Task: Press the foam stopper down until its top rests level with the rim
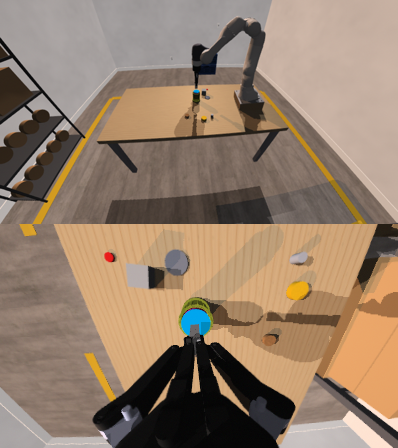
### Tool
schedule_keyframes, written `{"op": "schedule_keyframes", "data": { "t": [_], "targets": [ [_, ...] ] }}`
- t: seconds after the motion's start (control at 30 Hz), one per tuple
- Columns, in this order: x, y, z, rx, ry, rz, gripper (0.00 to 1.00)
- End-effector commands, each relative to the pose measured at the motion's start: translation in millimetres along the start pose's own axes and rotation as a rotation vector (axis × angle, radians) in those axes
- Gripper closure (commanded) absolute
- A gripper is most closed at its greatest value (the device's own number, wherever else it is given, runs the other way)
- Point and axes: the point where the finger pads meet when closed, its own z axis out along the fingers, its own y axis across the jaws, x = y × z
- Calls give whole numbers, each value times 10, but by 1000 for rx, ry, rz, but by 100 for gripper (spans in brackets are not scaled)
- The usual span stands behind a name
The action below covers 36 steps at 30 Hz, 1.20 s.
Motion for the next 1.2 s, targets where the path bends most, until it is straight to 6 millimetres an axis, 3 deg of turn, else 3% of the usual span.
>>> {"op": "schedule_keyframes", "data": {
  "t": [0.0,0.83,1.17],
  "targets": [
    [19,4,-5,-3,7,-5,100],
    [18,13,49,-3,7,-5,100],
    [20,13,293,-3,7,-5,100]
  ]
}}
